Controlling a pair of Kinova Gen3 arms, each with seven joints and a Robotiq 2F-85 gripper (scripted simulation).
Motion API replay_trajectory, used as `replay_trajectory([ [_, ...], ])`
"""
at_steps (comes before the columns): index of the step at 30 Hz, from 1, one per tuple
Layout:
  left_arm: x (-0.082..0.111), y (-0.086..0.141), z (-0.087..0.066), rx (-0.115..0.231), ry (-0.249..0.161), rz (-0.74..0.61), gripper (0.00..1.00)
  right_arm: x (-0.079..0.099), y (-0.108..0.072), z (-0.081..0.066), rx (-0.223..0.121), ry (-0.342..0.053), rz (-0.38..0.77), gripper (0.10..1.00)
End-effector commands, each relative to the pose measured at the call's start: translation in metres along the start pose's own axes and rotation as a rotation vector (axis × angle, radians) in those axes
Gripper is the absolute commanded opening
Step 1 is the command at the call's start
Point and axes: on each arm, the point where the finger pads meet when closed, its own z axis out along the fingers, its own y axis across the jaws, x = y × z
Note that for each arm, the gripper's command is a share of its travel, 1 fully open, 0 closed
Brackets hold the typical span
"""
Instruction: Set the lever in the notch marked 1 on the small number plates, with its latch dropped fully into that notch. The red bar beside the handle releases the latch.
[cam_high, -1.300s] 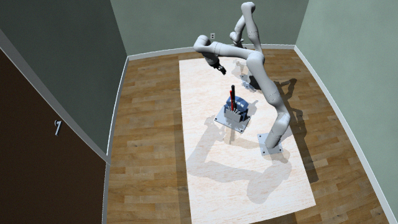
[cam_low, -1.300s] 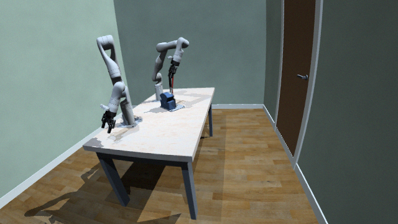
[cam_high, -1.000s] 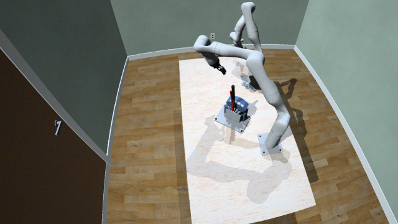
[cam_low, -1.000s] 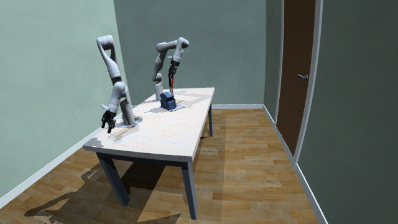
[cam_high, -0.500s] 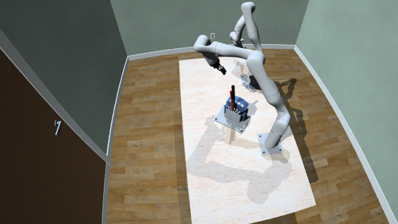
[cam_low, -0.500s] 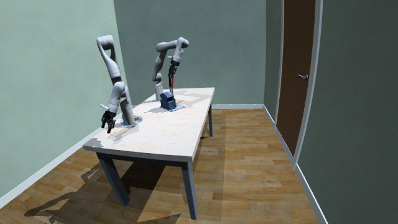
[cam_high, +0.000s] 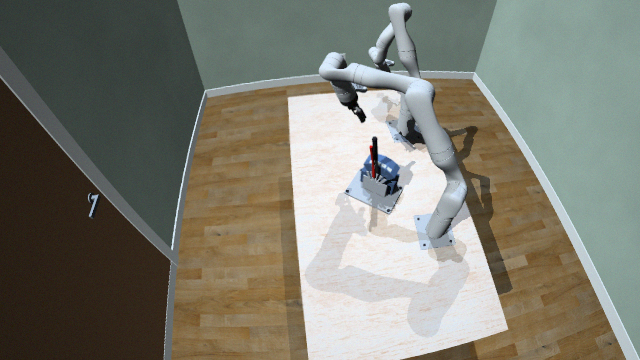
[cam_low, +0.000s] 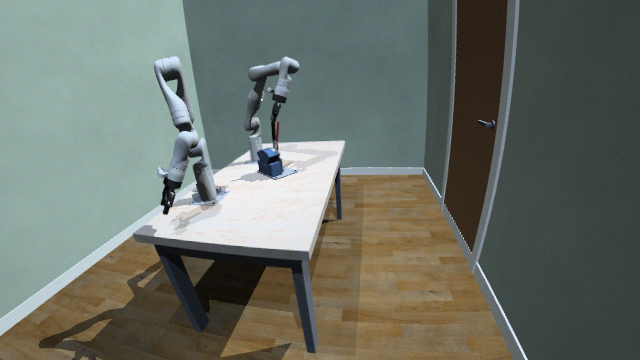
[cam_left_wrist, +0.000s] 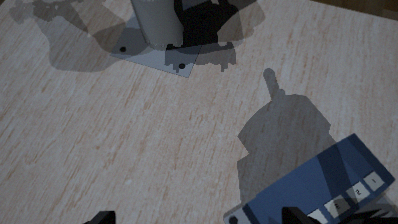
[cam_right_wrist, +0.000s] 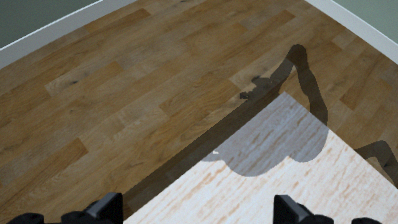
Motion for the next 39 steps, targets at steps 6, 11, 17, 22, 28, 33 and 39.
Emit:
replay_trajectory([
  [6, 0.007, 0.033, -0.015, -0.024, -0.098, 0.258, 1.000, 0.027, 0.005, 0.005, -0.118, -0.021, 0.450, 1.000],
  [11, 0.009, 0.053, -0.022, -0.052, -0.152, 0.409, 1.000, 0.039, 0.007, 0.006, -0.190, -0.039, 0.726, 1.000],
  [17, 0.012, 0.079, -0.031, -0.099, -0.217, 0.600, 1.000, 0.052, 0.006, 0.005, -0.287, -0.072, 1.089, 1.000],
  [22, 0.012, 0.103, -0.039, -0.152, -0.272, 0.772, 1.000, 0.065, -0.003, 0.001, -0.381, -0.116, 1.429, 1.000],
  [28, 0.013, 0.121, -0.045, -0.201, -0.312, 0.906, 1.000, 0.079, -0.017, -0.006, -0.474, -0.174, 1.750, 1.000],
  [33, 0.012, 0.131, -0.049, -0.231, -0.333, 0.979, 1.000, 0.091, -0.030, -0.011, -0.535, -0.223, 1.955, 1.000],
  [39, 0.012, 0.138, -0.051, -0.253, -0.348, 1.031, 1.000, 0.110, -0.047, -0.019, -0.605, -0.290, 2.175, 1.000],
])
